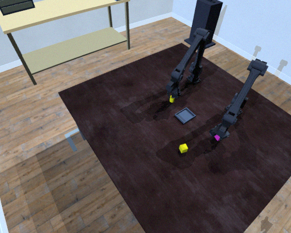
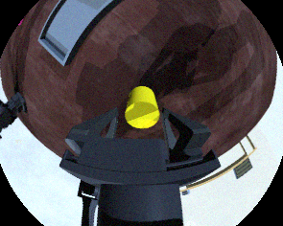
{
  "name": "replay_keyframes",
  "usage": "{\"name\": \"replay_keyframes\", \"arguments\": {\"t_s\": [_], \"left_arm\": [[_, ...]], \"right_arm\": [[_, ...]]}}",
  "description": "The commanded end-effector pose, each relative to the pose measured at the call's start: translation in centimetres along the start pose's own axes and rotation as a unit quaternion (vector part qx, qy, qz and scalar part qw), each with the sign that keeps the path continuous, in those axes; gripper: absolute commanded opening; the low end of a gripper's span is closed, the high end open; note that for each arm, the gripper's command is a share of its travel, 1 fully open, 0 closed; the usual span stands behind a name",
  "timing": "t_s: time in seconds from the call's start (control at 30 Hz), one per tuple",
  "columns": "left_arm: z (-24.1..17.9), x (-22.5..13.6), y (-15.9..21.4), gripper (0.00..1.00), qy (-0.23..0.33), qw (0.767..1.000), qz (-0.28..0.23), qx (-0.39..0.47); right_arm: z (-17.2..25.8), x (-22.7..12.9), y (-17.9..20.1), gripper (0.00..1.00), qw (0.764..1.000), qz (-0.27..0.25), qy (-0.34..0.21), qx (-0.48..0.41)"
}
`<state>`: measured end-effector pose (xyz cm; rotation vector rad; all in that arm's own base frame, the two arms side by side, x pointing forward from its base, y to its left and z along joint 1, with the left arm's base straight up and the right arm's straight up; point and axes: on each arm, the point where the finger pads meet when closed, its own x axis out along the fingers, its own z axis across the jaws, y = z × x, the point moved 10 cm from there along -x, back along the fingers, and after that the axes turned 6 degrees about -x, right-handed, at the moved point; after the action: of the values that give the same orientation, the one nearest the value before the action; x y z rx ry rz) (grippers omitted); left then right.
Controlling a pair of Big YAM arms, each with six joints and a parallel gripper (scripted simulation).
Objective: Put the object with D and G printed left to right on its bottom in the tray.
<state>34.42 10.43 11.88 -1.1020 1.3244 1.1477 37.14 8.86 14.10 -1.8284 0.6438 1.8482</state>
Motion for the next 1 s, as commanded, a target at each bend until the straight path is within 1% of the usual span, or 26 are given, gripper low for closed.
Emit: {"name": "replay_keyframes", "arguments": {"t_s": [0.0,0.1,0.17,0.3,0.43,0.5,0.53,0.6,0.63,0.67,0.73,0.77,0.83,0.87,0.97], "left_arm": [[0.3,-3.4,-2.1,0.71,-0.024,0.998,-0.053,0.003],[0.1,-4.6,-2.4,0.71,-0.028,0.998,-0.065,0.001],[0.1,-4.6,-2.4,0.71,-0.028,0.998,-0.065,0.001],[-0.1,-6.0,-2.2,0.71,-0.028,0.997,-0.065,0.001],[1.1,-7.7,-1.7,0.71,-0.03,0.997,-0.066,0.0],[1.2,-9.2,-1.5,0.71,-0.03,0.997,-0.066,0.001],[1.2,-9.3,-1.3,0.71,-0.029,0.998,-0.061,0.001],[0.8,-7.2,-0.6,0.71,-0.016,0.999,-0.035,0.001],[0.8,-7.0,-0.6,0.71,-0.016,0.999,-0.034,0.001],[0.8,-6.5,-0.6,0.71,-0.014,0.999,-0.029,0.001],[0.8,-6.5,-0.6,0.71,-0.014,0.999,-0.029,0.001],[0.5,-6.1,-0.8,0.71,-0.012,1.0,-0.024,0.006],[0.4,-6.0,-0.8,0.71,-0.011,1.0,-0.022,0.007],[0.4,-5.9,-0.8,0.71,-0.011,1.0,-0.022,0.007],[0.4,-6.4,-0.6,0.71,-0.014,0.999,-0.029,0.007]], "right_arm": [[-0.3,1.0,-0.5,0.68,1.0,-0.004,0.004,-0.006],[-0.3,1.4,-0.5,0.64,1.0,-0.004,0.004,-0.006],[-0.3,1.4,-0.5,0.64,1.0,-0.004,0.004,-0.006],[-0.3,2.0,-0.5,0.58,1.0,-0.004,0.004,-0.006],[-0.5,1.7,-0.7,0.46,1.0,-0.007,0.007,-0.011],[-0.5,1.1,-0.8,0.4,1.0,-0.015,0.013,-0.011],[-0.5,0.9,-0.8,0.38,1.0,-0.017,0.014,-0.011],[-0.4,0.9,-0.6,0.32,1.0,-0.016,0.014,-0.011],[-0.2,1.0,-0.4,0.29,1.0,-0.015,0.013,-0.011],[-0.4,0.4,-0.7,0.18,1.0,-0.018,0.016,-0.011],[-0.4,0.4,-0.7,0.18,1.0,-0.018,0.016,-0.011],[-0.6,-0.3,-0.9,0.06,1.0,-0.022,0.019,-0.011],[-0.7,-1.6,-1.0,0.29,1.0,-0.022,0.019,-0.011],[-0.7,-2.3,-1.0,0.38,1.0,-0.023,0.019,-0.011],[-0.6,-4.5,-0.9,0.38,0.999,-0.023,0.02,-0.011]]}}
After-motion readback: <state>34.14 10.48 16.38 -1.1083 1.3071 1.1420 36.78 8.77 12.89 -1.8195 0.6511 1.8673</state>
